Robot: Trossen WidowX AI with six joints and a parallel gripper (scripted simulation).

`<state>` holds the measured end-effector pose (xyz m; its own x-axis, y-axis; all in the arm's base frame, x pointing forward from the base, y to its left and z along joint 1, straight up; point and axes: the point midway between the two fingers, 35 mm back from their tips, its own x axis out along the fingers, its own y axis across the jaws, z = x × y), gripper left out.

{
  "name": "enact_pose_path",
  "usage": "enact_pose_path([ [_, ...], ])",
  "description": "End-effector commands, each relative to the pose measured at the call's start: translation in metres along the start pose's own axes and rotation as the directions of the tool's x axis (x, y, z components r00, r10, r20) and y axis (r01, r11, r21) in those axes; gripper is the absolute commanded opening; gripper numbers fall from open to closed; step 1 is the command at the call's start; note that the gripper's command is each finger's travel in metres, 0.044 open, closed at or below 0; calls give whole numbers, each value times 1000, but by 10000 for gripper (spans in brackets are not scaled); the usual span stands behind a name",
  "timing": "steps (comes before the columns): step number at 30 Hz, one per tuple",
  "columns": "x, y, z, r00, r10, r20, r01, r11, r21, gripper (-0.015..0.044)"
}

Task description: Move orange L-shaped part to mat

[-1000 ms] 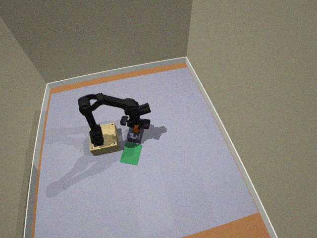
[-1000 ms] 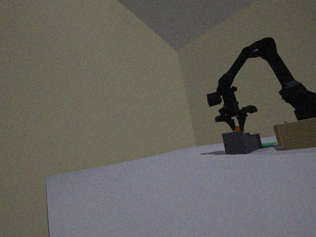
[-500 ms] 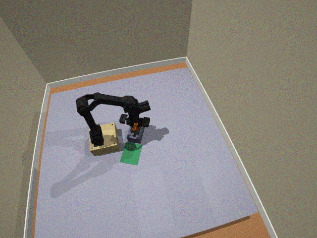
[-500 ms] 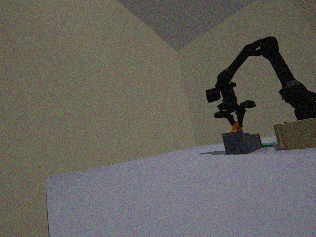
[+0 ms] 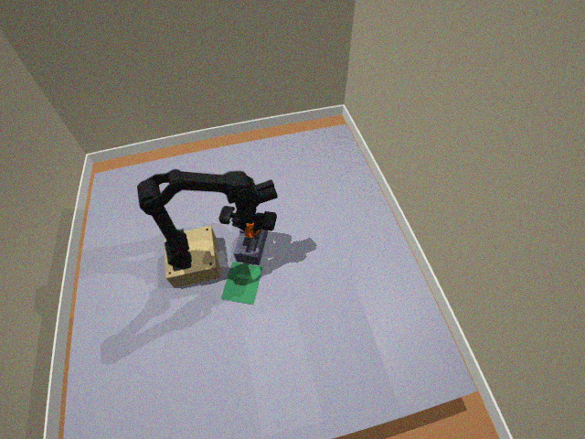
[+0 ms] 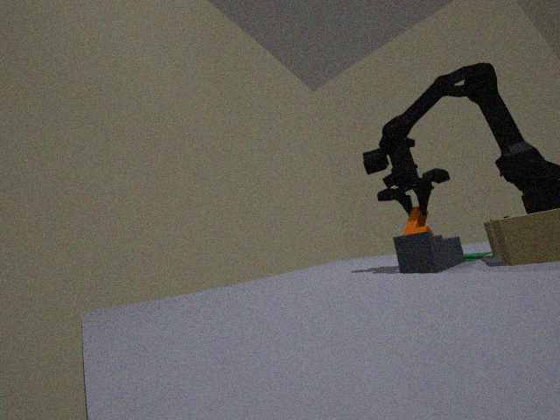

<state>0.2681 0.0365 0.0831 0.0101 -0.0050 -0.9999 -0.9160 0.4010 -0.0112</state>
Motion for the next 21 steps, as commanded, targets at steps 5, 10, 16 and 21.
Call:
enact_pose_path([
  [5, -14, 0, 1, 1000, -4, 7, 4, 1000, -2, 0],
  [10, -23, 0, 1, 1000, -4, 7, 4, 1000, -2, 0],
  [16, -22, 0, 0, 1000, -4, 7, 4, 1000, -2, 0],
  [21, -21, 0, -14, 1000, -4, 6, 4, 1000, -2, 0],
])
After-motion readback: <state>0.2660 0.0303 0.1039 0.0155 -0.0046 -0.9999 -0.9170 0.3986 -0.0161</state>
